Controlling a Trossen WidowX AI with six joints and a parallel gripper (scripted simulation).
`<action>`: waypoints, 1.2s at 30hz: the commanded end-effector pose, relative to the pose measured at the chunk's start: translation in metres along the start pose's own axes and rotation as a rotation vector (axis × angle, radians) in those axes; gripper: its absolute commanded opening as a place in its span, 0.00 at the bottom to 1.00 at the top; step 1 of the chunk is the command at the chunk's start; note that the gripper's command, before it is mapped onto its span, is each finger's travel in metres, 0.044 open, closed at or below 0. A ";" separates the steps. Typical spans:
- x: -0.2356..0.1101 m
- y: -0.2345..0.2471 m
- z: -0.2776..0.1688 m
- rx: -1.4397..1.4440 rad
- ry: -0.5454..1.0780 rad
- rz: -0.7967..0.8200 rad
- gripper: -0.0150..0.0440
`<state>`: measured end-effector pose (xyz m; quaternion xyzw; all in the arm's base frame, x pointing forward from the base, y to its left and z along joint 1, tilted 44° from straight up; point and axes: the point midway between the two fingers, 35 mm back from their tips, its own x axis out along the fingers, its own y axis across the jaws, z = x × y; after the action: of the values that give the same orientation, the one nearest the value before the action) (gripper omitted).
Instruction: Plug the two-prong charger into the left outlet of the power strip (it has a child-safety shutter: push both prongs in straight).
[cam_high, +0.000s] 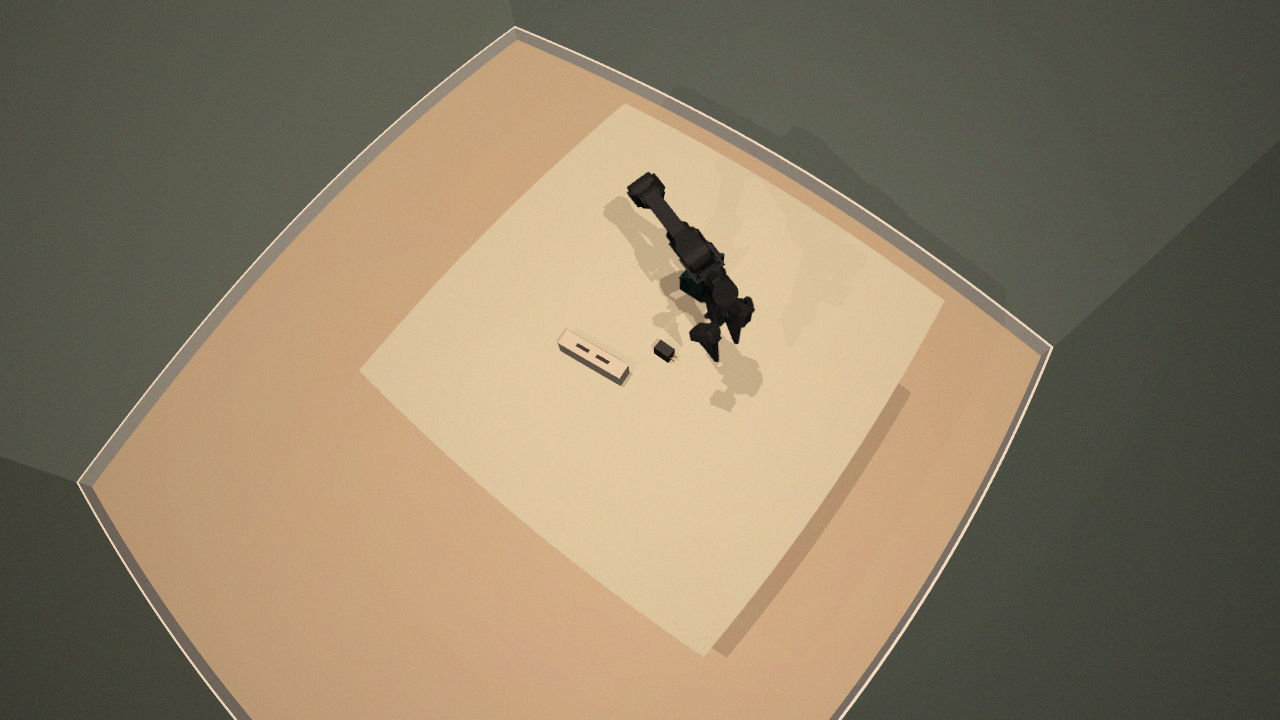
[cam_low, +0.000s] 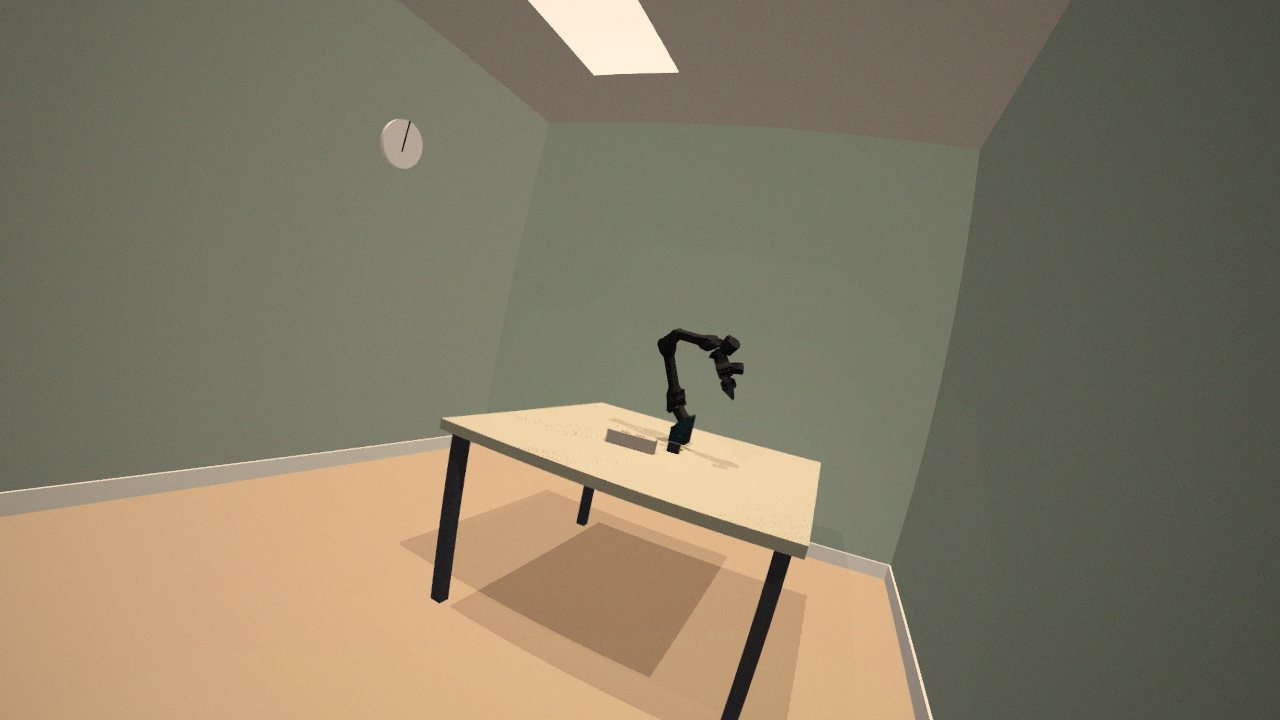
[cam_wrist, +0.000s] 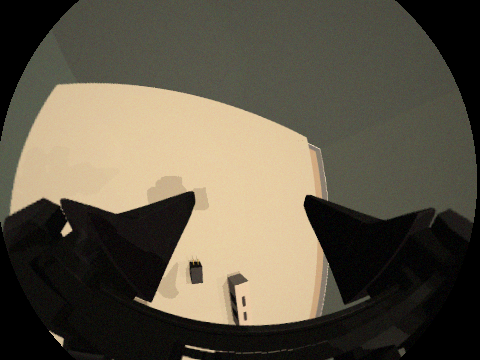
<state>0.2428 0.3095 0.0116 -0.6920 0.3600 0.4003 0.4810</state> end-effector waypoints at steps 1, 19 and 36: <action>0.015 0.002 -0.028 0.008 0.081 0.033 1.00; 0.058 0.023 -0.140 0.059 0.367 0.202 1.00; 0.070 0.068 -0.233 0.078 0.592 0.409 1.00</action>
<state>0.2675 0.0801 -0.0254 -0.6776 0.6097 0.2629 0.3164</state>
